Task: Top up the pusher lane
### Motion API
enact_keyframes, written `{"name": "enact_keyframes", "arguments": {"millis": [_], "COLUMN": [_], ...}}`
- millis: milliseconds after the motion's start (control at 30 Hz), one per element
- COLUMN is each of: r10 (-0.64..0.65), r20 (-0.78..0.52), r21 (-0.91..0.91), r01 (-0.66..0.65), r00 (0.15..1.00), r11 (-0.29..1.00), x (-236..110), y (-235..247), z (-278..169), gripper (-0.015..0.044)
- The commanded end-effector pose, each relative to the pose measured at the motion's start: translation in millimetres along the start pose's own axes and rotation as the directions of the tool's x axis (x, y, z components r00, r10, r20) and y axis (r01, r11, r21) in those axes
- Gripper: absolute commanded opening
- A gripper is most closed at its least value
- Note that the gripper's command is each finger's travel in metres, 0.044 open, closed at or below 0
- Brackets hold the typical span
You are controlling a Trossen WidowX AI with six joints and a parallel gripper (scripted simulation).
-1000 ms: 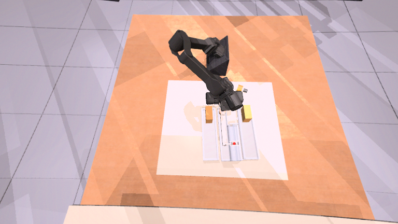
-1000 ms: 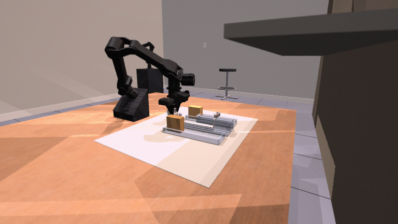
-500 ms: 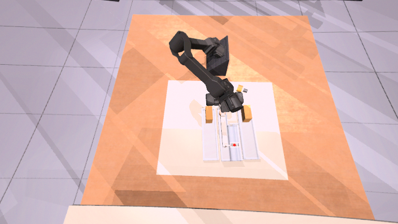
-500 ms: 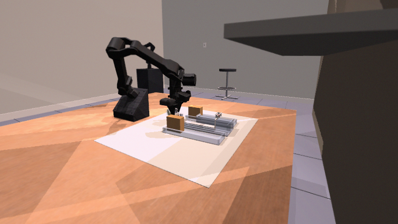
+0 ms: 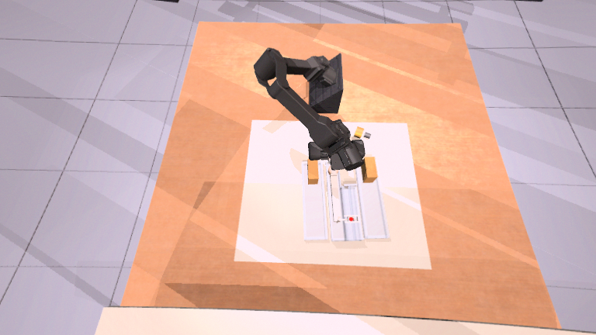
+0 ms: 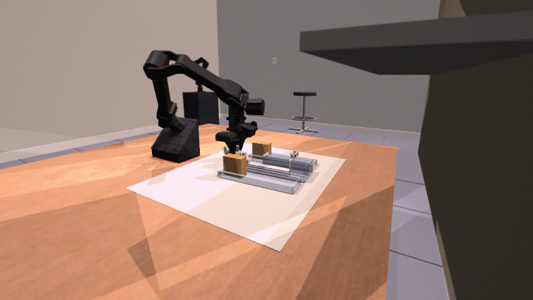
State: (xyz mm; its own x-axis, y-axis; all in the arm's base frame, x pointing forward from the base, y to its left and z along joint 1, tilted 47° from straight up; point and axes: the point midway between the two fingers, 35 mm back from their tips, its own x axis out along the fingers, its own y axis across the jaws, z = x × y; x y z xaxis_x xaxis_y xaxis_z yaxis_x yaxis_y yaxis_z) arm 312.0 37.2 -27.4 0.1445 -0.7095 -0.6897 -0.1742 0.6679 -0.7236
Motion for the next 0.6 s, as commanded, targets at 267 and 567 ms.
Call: {"name": "enact_keyframes", "arguments": {"millis": [267, 567], "r10": [-0.001, -0.001], "r20": [0.016, 0.016], "r21": [0.011, 0.011], "r01": [0.001, 0.001], "r00": [1.0, 1.0], "r11": [1.0, 1.0], "x": [-2.2, -2.7], "y": [-0.9, -1.0], "z": [12.1, 16.4], "gripper": [0.0, 0.0]}}
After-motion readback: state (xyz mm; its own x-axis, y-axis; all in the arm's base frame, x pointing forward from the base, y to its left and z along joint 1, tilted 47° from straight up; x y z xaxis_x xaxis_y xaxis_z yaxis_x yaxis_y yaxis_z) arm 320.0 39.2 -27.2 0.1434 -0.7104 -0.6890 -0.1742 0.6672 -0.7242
